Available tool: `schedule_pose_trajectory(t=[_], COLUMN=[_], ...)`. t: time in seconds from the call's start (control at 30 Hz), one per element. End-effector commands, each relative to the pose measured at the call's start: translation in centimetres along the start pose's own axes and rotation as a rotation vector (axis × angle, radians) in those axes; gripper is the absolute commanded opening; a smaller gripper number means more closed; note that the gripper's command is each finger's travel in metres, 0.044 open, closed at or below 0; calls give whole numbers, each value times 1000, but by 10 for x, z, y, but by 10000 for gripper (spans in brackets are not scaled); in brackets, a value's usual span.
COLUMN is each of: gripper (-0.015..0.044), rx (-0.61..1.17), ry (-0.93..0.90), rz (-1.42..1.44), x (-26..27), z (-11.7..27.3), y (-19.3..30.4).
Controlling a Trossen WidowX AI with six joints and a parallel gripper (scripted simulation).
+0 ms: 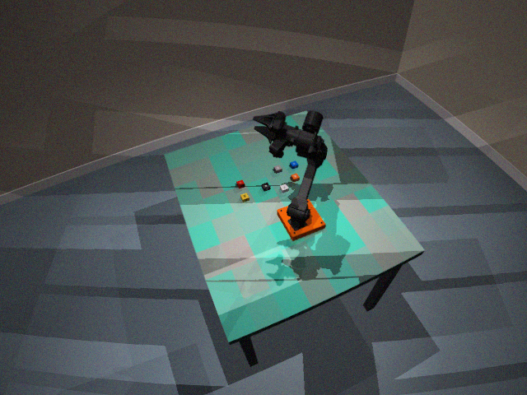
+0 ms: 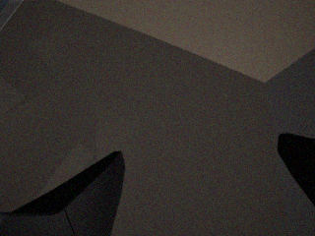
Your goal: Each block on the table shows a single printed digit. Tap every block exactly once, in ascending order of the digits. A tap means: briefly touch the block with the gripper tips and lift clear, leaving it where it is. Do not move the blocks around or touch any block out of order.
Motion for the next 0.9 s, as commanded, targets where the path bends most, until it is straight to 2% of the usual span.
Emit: schedule_pose_trajectory(t=[0.0, 0.07, 0.27, 0.47, 0.67, 0.87], gripper=[400, 400, 400, 400, 400, 400], rx=[6, 50, 177, 145, -92, -569], ry=[0, -7, -108, -289, -482, -589], rz=[20, 176, 888, 1580, 2207, 2703], x=[-1, -7, -23, -19, 10, 60], z=[0, -2, -23, -62, -109, -149], y=[-1, -7, -35, -58, -66, -55])
Point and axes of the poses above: the point midway between the two fingers, 35 mm back from their tips, its own z axis back along the fingers, its own x axis across the jaws, y = z × x, the point moved 10 cm from there along z, back along the fingers, and after that the axes turned 3 degrees about z, right-handed, at the moved point
